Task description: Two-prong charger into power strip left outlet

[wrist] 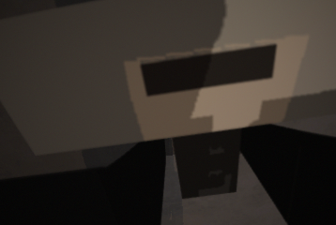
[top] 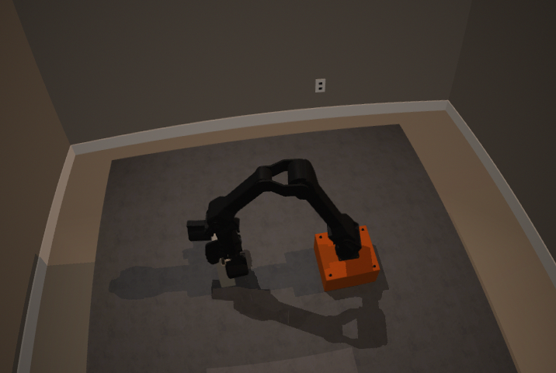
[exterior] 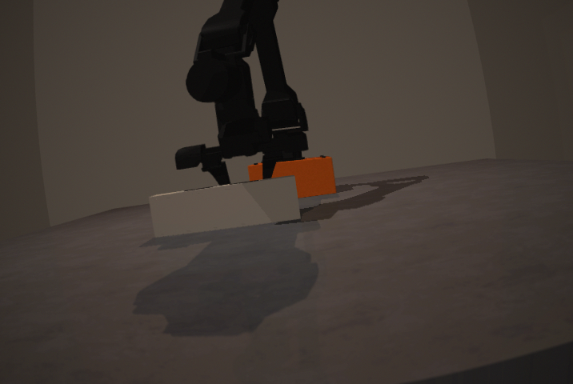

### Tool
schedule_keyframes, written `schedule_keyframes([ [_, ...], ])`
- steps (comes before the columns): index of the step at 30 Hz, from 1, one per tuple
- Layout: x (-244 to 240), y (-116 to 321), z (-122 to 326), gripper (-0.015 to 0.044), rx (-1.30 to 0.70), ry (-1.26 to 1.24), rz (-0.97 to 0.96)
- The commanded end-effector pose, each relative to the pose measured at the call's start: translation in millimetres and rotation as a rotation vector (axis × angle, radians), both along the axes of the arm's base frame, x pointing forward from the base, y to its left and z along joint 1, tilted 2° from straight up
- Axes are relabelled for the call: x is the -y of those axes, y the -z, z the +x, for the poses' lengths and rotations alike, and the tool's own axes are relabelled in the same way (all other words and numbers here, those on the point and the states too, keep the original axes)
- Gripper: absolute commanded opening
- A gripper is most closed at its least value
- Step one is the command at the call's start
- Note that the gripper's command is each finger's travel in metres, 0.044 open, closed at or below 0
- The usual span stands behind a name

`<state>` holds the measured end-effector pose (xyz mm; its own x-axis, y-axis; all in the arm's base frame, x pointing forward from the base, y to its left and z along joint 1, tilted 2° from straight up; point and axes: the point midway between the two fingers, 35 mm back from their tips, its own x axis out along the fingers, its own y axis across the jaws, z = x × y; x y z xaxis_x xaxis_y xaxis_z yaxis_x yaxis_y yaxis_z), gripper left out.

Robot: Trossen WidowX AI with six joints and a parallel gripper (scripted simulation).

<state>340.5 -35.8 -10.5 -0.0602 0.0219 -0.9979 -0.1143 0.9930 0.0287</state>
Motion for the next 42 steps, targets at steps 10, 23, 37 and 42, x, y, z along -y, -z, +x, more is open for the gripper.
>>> schedule_keyframes([
  [10,0.1,0.1,-0.4,0.0440,0.004,0.000,0.000],
  [23,0.5,0.3,-3.5,0.0440,0.014,0.000,0.001],
  [37,0.9,0.6,-6.8,0.0440,0.025,-0.001,0.002],
  [42,1.0,0.7,-8.0,0.0440,0.029,-0.001,0.002],
])
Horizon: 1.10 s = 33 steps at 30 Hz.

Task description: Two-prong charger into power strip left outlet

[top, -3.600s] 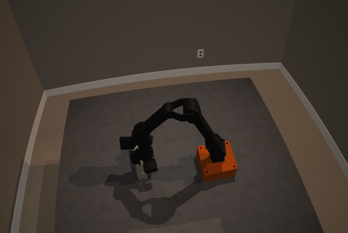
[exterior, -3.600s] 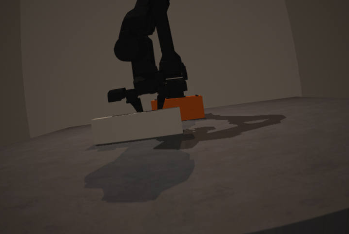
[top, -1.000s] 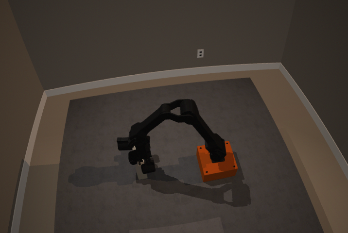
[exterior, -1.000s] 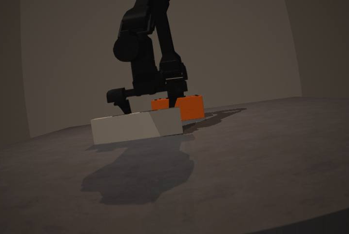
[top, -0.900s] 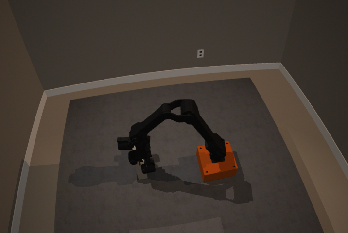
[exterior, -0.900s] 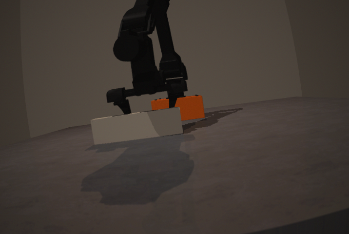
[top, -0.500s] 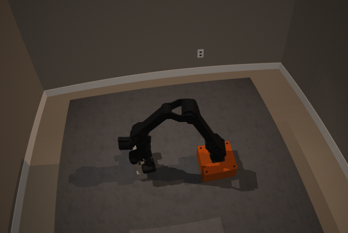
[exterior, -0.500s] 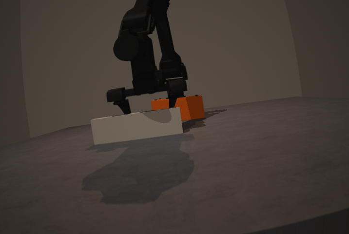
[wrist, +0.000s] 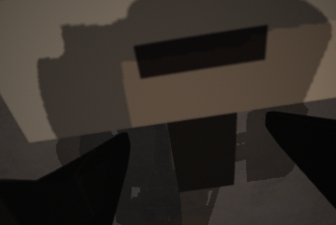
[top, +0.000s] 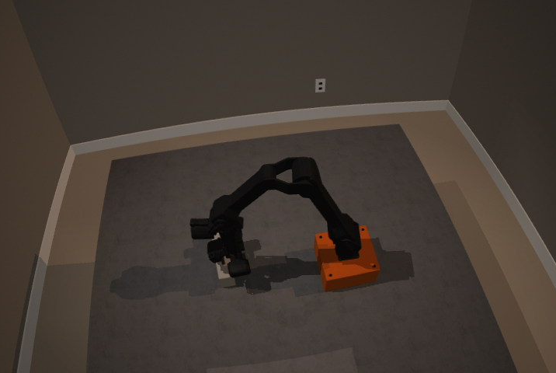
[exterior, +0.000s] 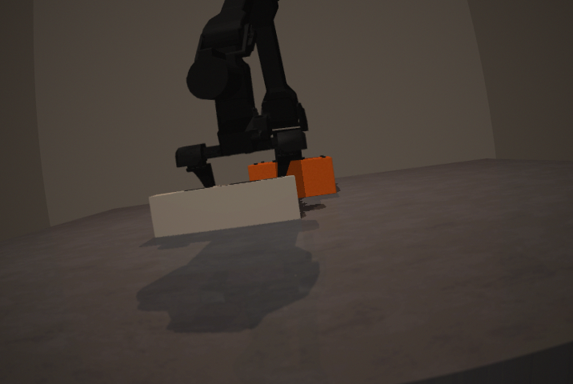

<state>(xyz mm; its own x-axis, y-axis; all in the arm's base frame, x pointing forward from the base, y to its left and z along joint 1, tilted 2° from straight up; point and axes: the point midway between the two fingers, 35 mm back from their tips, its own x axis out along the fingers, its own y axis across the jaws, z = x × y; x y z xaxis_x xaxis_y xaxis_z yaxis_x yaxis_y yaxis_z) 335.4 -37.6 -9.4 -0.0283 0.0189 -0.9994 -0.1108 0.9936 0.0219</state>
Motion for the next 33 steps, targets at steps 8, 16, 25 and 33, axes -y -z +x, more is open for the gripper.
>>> schedule_keyframes([
  [8,-0.6,1.9,-4.9,0.0440,0.003,-0.006,0.006],
  [16,-0.4,2.1,-6.8,0.0440,0.009,-0.006,0.006],
  [25,-0.1,2.1,-8.8,0.0440,0.010,-0.006,0.006],
  [33,1.5,2.1,-17.2,0.0440,0.009,-0.006,0.006],
])
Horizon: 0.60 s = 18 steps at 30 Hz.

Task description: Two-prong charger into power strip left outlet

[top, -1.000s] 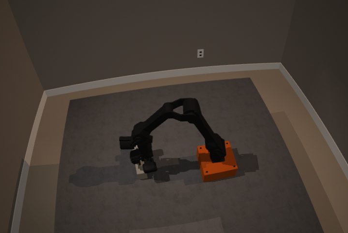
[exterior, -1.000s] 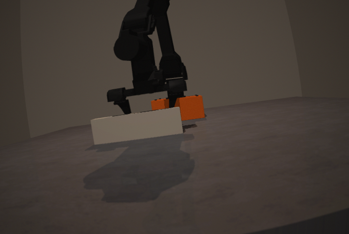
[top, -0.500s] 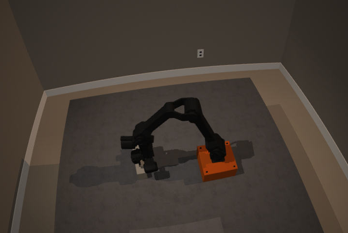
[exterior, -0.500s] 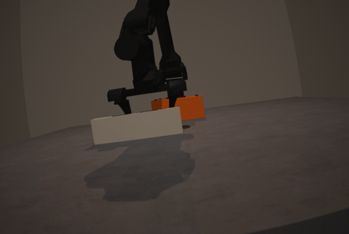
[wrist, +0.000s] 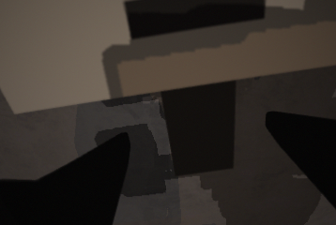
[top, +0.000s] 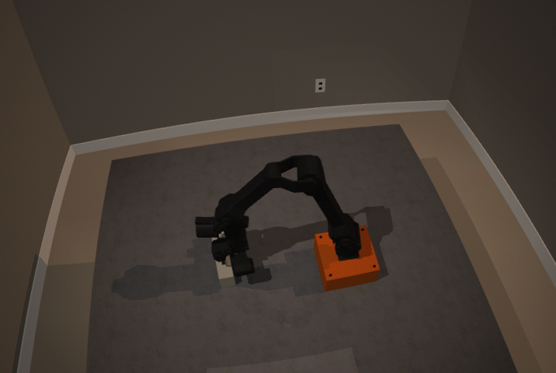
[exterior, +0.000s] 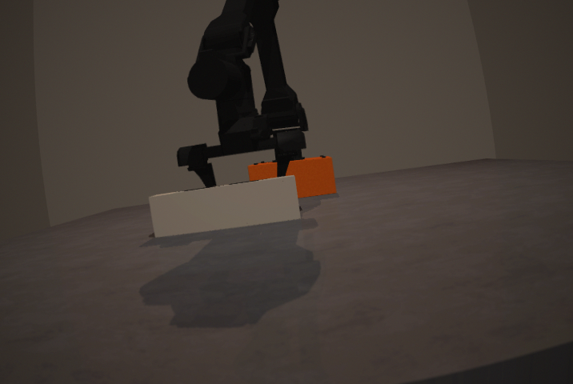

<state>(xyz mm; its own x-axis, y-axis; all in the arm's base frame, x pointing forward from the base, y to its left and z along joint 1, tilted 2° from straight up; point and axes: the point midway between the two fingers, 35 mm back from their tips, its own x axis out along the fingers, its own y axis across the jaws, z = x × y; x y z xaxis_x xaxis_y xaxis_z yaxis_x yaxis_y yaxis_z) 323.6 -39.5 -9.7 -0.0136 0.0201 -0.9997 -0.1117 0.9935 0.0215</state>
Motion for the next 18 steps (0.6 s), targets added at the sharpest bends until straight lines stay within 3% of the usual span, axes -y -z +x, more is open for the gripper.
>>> schedule_keyframes([
  [1,-0.1,1.8,-6.5,0.0440,-0.006,-0.005,0.005],
  [18,2.7,2.4,-25.4,0.0440,-0.008,-0.005,0.004],
])
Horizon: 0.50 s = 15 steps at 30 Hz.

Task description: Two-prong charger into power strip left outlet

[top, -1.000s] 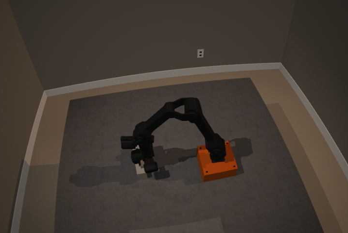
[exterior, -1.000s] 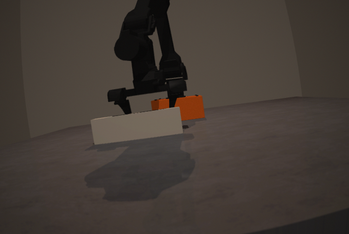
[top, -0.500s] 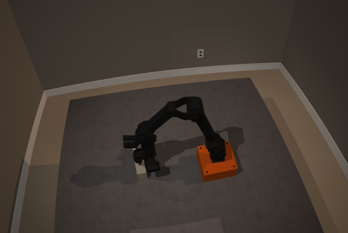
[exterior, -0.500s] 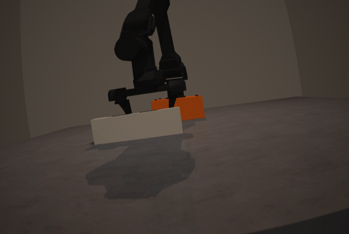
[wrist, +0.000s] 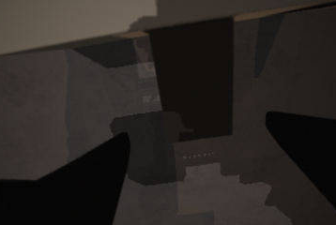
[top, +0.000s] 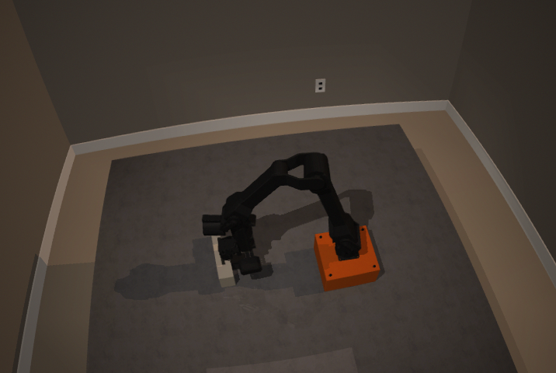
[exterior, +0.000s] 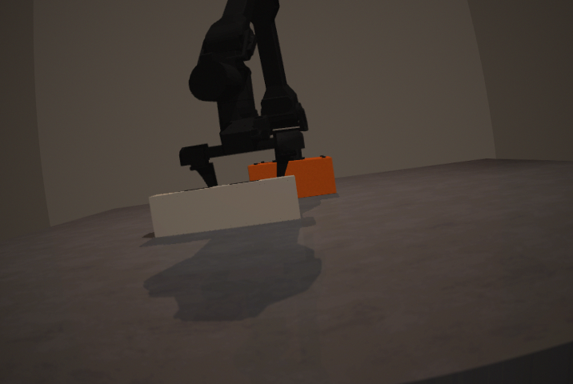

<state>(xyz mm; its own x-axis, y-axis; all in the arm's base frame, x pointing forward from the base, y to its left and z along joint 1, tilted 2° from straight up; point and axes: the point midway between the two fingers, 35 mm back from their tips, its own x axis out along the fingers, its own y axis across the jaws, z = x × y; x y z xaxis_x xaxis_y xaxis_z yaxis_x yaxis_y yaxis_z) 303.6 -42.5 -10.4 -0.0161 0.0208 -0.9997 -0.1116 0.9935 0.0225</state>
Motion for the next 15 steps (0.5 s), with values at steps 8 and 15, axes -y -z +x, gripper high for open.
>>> schedule_keyframes([
  [8,0.8,2.2,-14.6,0.0440,-0.006,-0.005,0.004],
  [15,1.6,2.8,-22.6,0.0440,-0.007,-0.005,0.004],
])
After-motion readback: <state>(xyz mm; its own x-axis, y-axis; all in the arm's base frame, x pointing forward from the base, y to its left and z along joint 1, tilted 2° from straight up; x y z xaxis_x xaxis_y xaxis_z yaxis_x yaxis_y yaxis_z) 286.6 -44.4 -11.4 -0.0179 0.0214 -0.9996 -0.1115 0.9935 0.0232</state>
